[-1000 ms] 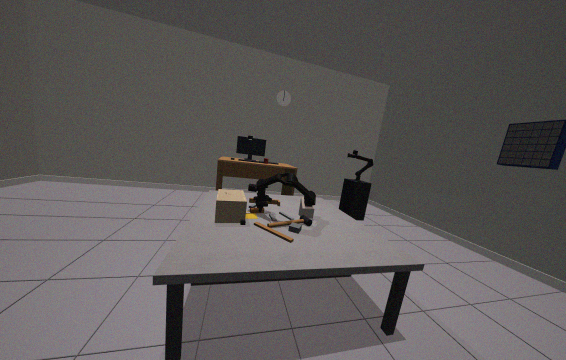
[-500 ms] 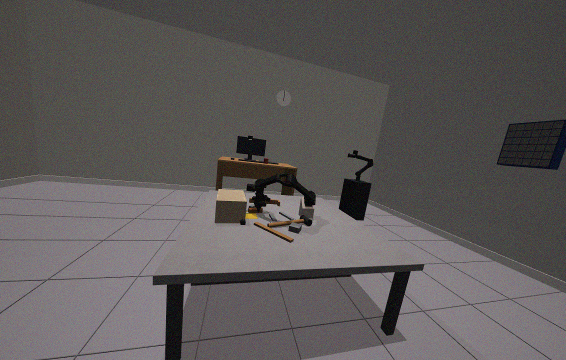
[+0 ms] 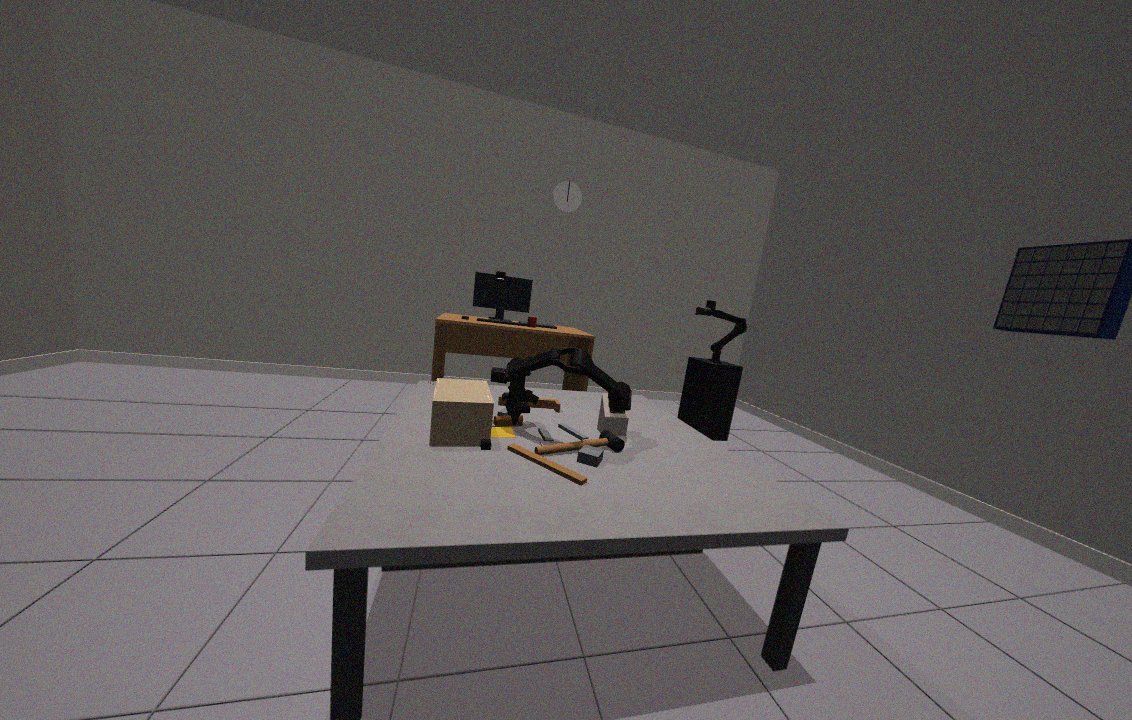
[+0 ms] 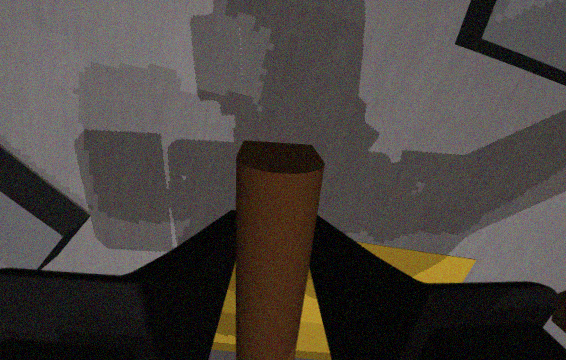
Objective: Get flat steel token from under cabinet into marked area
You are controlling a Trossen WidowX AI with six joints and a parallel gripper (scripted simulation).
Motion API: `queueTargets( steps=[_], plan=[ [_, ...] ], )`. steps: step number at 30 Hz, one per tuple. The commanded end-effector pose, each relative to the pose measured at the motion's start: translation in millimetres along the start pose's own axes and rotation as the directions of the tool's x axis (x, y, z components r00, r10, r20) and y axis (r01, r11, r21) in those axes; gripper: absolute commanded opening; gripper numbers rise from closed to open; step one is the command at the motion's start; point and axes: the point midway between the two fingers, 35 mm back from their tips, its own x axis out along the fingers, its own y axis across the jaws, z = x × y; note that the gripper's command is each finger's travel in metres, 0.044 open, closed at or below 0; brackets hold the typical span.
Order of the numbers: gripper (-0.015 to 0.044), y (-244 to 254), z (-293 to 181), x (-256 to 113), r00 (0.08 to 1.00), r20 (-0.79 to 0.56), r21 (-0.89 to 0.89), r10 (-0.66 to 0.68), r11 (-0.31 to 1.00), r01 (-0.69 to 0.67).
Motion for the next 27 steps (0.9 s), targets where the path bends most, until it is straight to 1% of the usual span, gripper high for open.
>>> queueTargets(
  steps=[1, 27],
  plan=[
    [0.0, -6.1, -3.4, 0.6, 1.0, -0.004, -0.001, 0.0, 1.0, 0.0],
    [0.0, -22.3, -3.4, 0.9, 1.0, -0.004, -0.001, 0.0, 1.0, 0.0]
  ],
)
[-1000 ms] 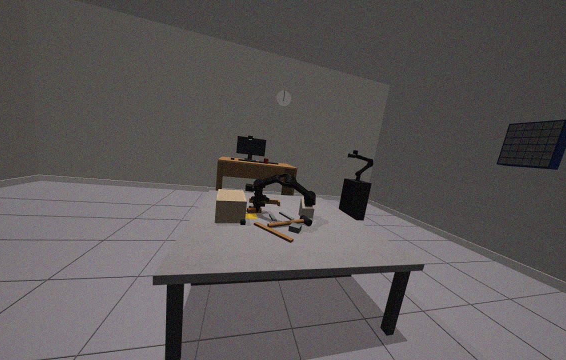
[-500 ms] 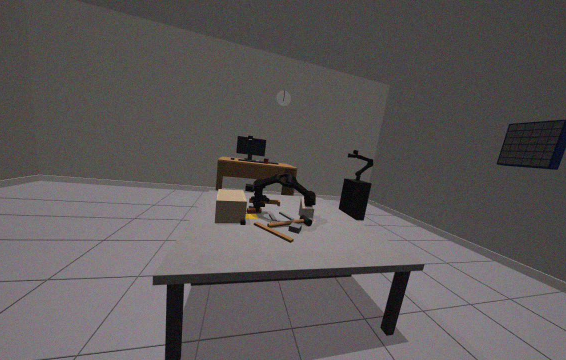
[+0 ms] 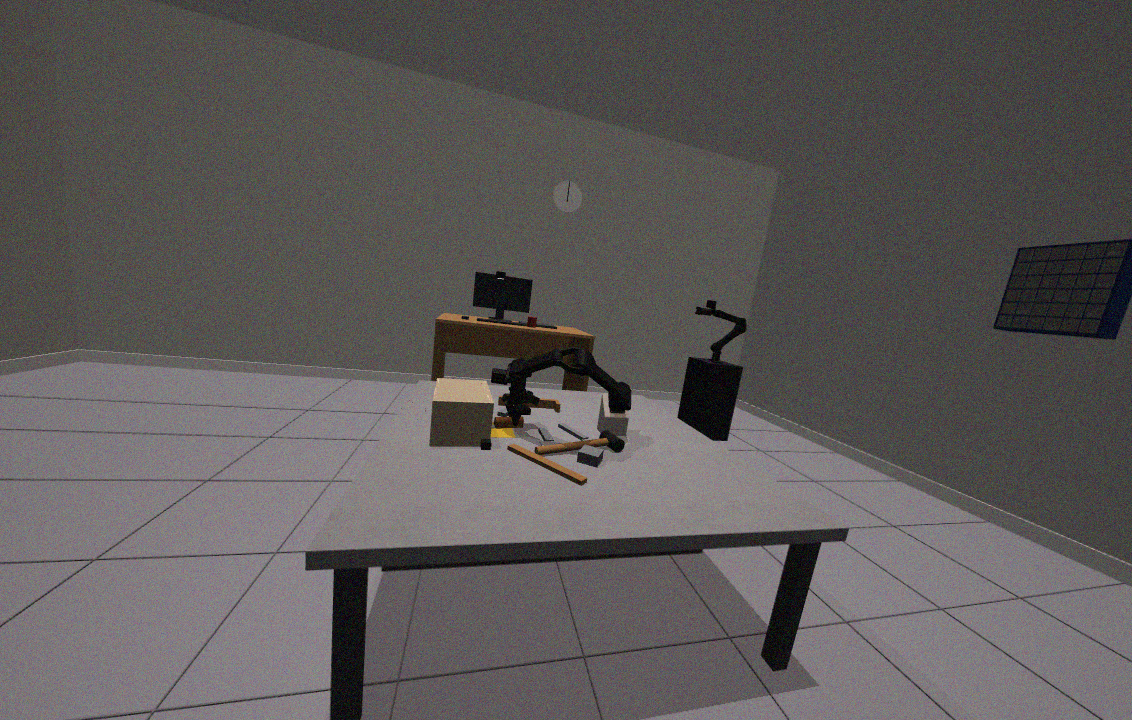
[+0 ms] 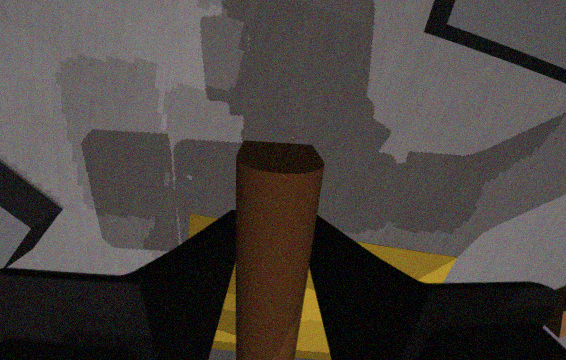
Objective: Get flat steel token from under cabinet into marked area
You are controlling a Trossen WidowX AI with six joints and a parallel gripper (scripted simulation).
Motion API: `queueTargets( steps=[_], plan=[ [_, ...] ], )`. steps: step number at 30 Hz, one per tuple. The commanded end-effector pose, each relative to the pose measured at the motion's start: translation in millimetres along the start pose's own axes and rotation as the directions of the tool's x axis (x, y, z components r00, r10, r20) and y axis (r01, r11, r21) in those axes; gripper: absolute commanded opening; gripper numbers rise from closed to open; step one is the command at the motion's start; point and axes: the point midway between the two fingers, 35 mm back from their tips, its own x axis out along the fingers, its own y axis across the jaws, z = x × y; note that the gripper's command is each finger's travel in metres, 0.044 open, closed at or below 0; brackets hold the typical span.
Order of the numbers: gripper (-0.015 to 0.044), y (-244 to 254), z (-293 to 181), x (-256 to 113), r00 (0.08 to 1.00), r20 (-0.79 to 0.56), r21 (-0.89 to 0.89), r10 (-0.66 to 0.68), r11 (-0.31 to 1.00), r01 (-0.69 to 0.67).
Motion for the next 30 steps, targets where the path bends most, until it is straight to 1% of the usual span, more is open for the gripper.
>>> queueTargets(
  steps=[1, 12, 30],
  plan=[
    [0.0, -6.9, -1.1, 0.9, 1.0, -0.003, -0.003, -0.011, 1.0, 0.011],
    [0.0, -6.5, 0.5, 0.9, 1.0, -0.003, -0.003, -0.011, 1.0, 0.011],
    [0.0, -3.7, 17.8, 1.3, 1.0, -0.003, -0.003, -0.011, 1.0, 0.011]
  ],
)
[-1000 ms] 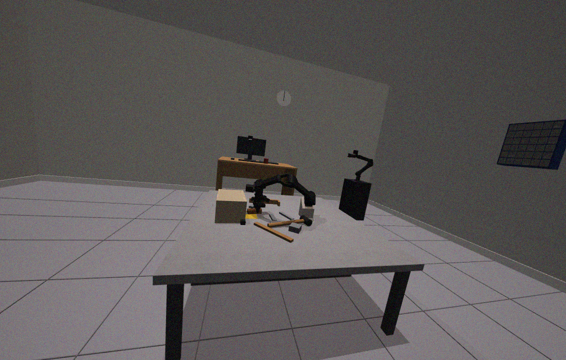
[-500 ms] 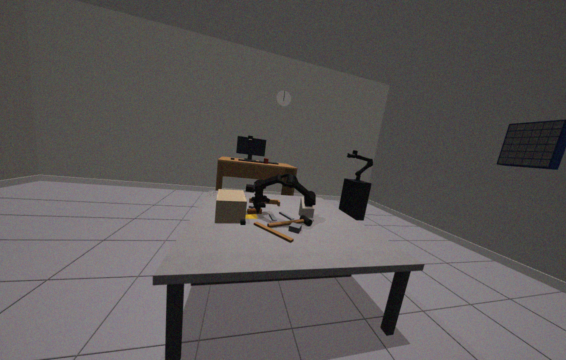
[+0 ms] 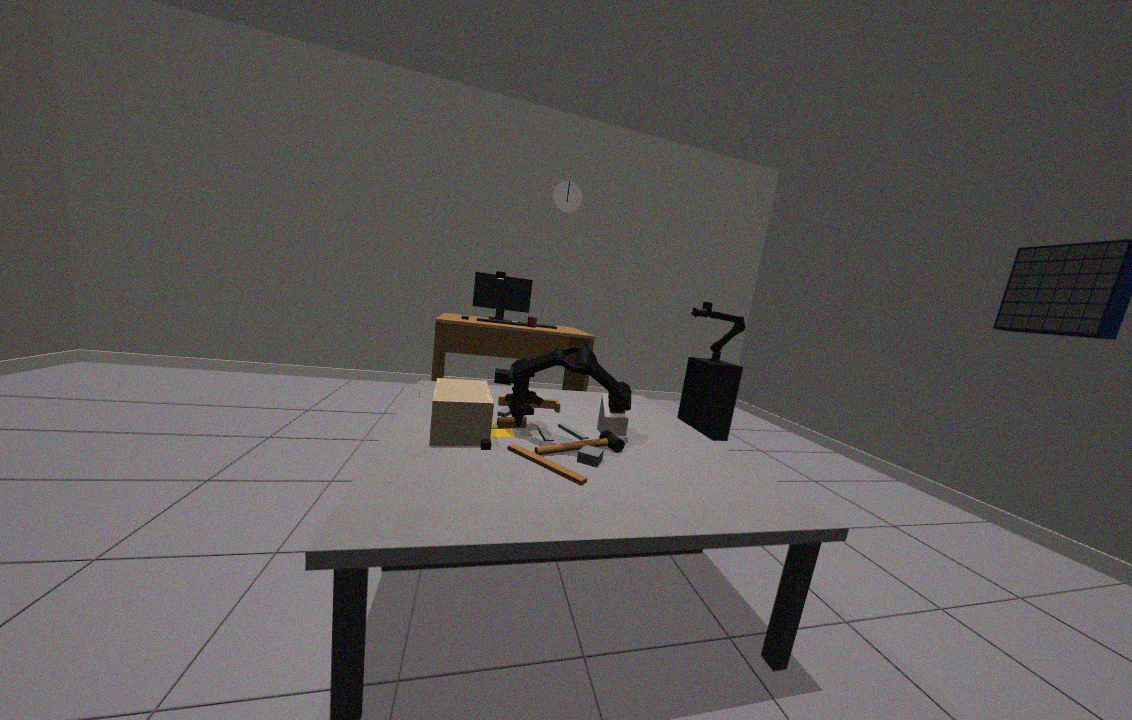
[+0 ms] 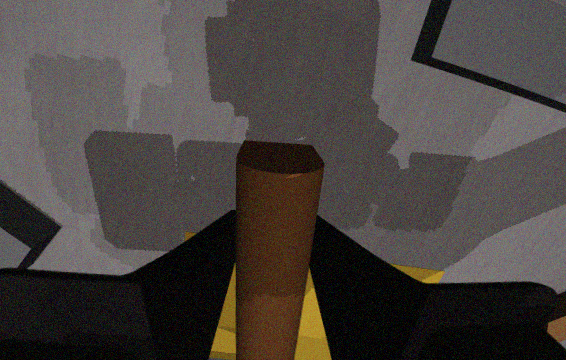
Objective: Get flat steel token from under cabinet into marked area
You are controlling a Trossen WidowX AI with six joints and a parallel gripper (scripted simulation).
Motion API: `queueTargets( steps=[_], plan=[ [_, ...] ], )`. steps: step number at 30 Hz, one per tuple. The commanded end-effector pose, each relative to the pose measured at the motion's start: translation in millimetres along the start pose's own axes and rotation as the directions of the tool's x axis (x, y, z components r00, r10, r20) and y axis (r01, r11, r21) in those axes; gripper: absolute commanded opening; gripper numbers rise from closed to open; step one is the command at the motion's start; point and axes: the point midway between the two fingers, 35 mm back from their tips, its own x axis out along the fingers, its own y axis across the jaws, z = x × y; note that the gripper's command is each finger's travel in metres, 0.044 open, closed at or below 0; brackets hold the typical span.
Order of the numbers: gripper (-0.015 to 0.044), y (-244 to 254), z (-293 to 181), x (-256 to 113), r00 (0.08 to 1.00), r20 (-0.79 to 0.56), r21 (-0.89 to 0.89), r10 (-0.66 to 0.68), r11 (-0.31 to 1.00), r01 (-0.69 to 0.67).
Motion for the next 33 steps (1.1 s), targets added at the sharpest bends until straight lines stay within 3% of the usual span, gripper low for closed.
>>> queueTargets(
  steps=[1, 33],
  plan=[
    [0.0, -1.1, 7.0, 0.7, 1.0, 0.002, -0.002, -0.005, 1.0, 0.005],
    [0.0, 1.6, 39.8, 1.0, 1.0, 0.003, -0.001, -0.005, 1.0, 0.005]
  ],
)
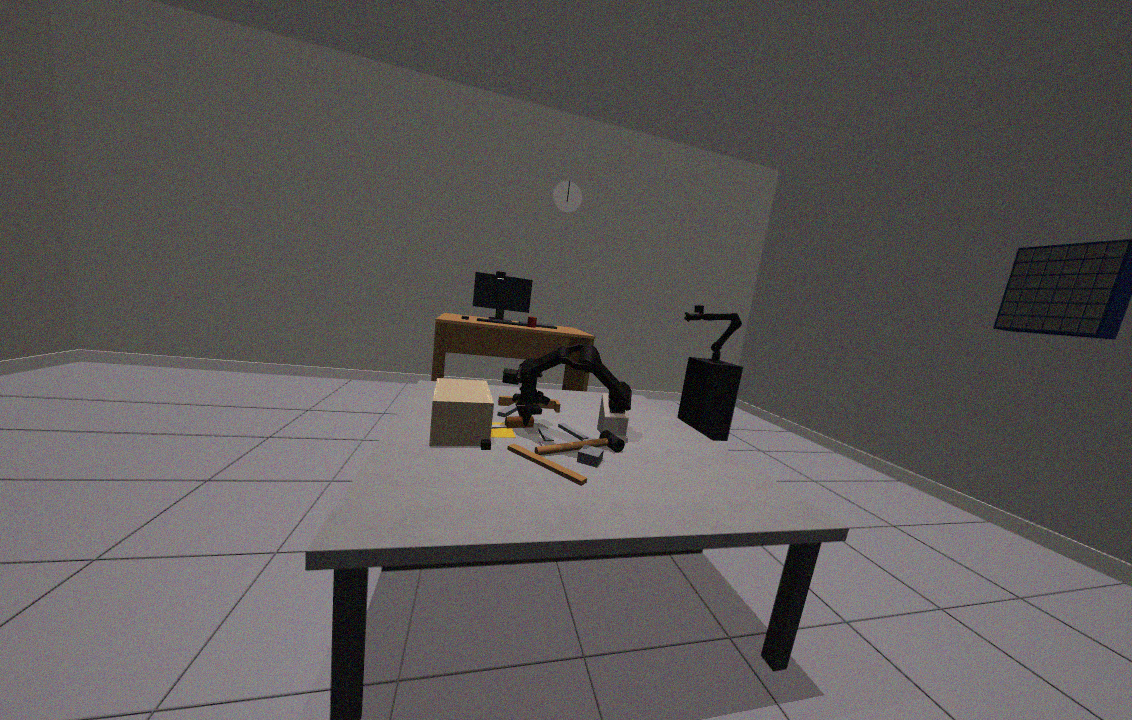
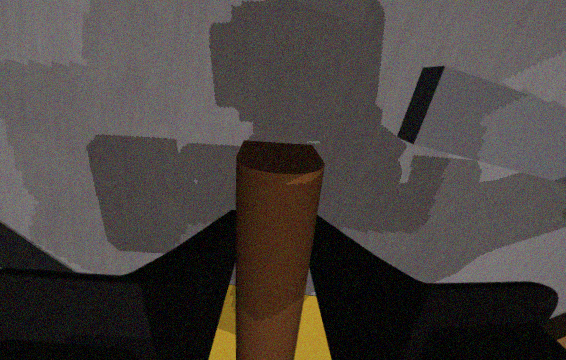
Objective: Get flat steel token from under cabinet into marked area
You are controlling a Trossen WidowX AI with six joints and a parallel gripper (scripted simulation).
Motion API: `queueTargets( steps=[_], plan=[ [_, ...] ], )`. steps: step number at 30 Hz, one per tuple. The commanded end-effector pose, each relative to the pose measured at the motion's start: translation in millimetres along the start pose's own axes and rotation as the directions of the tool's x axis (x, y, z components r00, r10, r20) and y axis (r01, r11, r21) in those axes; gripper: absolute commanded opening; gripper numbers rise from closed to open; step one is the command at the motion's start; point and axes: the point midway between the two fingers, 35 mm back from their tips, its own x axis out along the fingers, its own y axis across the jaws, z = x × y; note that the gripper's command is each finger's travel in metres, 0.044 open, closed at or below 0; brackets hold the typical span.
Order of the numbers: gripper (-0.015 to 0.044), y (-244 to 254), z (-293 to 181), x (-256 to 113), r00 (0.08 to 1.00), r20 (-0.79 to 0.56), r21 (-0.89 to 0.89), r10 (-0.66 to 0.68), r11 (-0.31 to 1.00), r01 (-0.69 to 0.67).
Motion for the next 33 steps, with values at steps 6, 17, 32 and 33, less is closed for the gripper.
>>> queueTargets(
  steps=[6, 17, 32, 33],
  plan=[
    [0.0, -0.1, 14.0, 0.9, 1.0, 0.007, 0.0, -0.001, 1.0, 0.001],
    [0.0, 0.7, 26.3, 0.9, 1.0, 0.007, 0.001, -0.001, 1.0, 0.001],
    [0.0, 1.9, 43.8, 0.8, 1.0, 0.007, 0.001, 0.0, 1.0, 0.0],
    [0.0, 1.9, 45.0, 0.8, 1.0, 0.007, 0.001, 0.0, 1.0, 0.0]
  ],
)
